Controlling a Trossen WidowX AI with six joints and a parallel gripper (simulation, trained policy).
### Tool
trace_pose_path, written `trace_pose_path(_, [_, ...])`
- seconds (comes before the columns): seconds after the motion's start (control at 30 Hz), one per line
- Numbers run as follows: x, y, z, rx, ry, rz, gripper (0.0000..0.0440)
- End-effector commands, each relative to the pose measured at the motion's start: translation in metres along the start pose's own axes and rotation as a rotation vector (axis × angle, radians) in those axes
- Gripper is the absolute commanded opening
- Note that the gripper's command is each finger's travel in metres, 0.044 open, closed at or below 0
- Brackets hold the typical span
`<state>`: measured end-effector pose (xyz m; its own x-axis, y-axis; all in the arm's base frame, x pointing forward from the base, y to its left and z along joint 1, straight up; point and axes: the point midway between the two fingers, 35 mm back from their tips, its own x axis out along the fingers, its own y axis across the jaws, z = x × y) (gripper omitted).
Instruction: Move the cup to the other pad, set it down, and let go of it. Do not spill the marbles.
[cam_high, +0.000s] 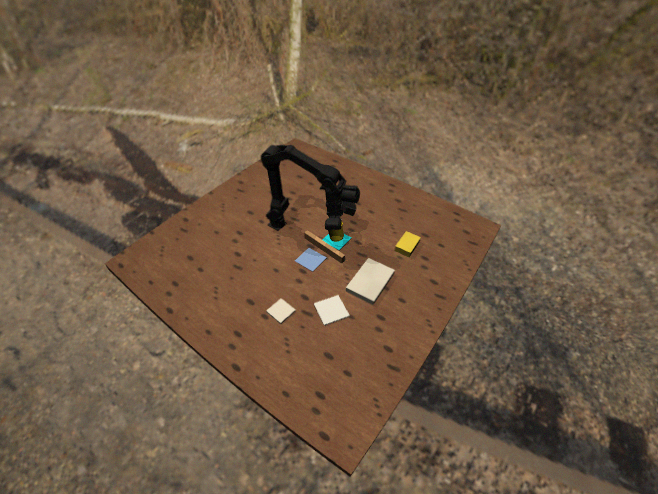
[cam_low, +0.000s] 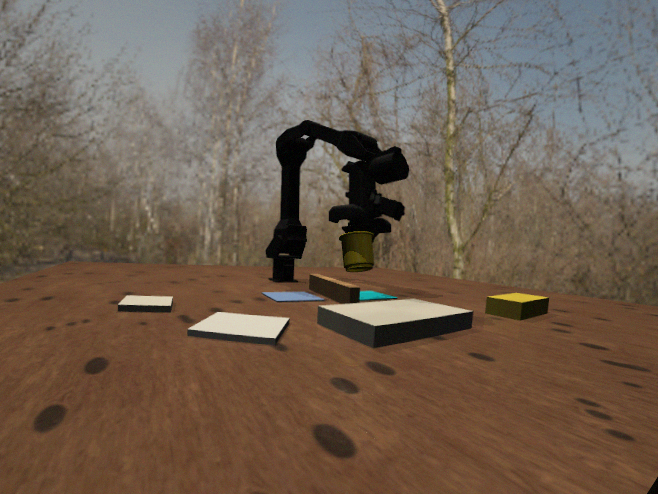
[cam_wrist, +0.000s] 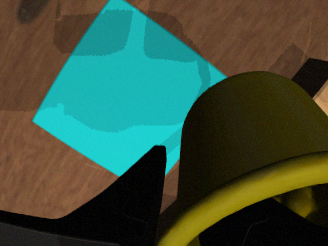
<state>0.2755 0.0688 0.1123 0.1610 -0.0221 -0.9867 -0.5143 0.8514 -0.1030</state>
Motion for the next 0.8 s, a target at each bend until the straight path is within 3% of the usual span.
trace_pose_path(0.0, [0.004,0.010,0.003,-0.011,-0.006,0.000,0.0000])
trace_pose_path(0.37, [0.021,0.036,0.004,-0.034,-0.010,0.002,0.0005])
trace_pose_path(0.77, [0.044,0.043,-0.005,-0.024,-0.009,-0.008,0.0042])
